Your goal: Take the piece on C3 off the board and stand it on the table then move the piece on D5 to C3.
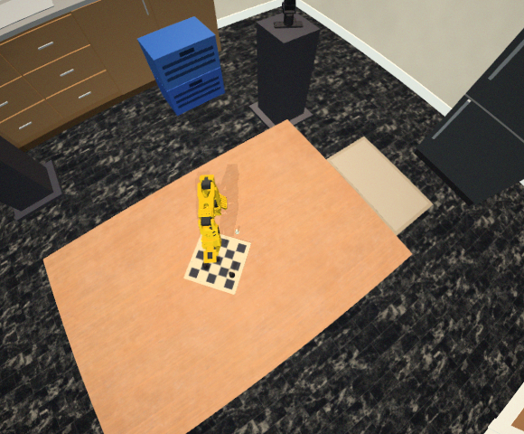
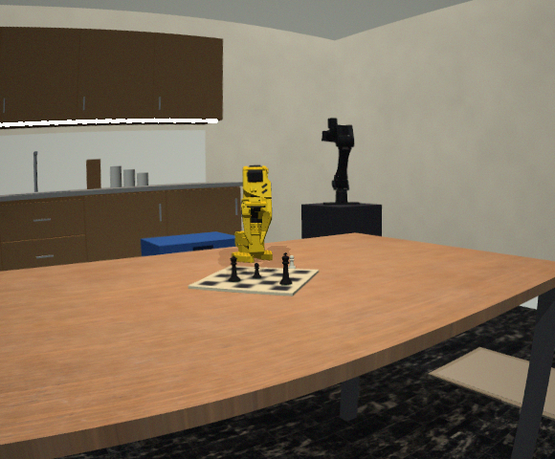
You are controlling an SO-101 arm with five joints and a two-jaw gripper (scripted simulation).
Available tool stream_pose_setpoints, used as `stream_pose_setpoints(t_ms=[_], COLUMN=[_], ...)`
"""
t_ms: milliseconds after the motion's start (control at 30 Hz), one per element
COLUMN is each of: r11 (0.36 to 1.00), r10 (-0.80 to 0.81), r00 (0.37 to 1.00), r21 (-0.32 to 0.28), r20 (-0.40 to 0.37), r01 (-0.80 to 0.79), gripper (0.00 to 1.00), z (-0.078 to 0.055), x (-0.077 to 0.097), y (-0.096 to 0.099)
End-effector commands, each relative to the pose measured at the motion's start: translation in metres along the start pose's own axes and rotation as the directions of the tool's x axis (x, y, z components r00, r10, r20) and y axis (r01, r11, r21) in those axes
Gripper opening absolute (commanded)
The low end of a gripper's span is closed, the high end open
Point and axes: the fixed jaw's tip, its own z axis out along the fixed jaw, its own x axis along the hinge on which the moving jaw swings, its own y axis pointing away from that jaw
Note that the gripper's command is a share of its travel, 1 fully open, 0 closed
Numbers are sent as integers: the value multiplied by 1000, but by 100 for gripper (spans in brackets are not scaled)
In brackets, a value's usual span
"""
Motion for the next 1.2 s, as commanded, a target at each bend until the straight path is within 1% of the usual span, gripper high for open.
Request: stream_pose_setpoints(t_ms=[0, 367, 533, 600, 733, 867, 967, 1033, 1100, 1167], r11=[1000, 1000, 1000, 999, 994, 972, 937, 902, 902, 857], r10=[5, 3, -10, -29, -97, -205, -309, -386, -386, -465], r00=[1000, 1000, 1000, 1000, 995, 979, 951, 922, 922, 885], r21=[-2, -3, -11, -22, -60, -120, -177, -218, -218, -259], r20=[16, 15, 12, 9, -3, -17, -23, -23, -23, -20], r01=[-5, -3, 11, 29, 96, 202, 301, 372, 372, 445], gripper=[9, 9, 10, 10, 12, 15, 17, 19, 19, 21], z=[-6, -8, -8, -9, -11, -16, -22, -27, -27, -34], x=[-4, -5, -5, -4, -2, 4, 13, 21, 21, 31], y=[1, 1, 5, 9, 27, 53, 77, 94, 94, 111])
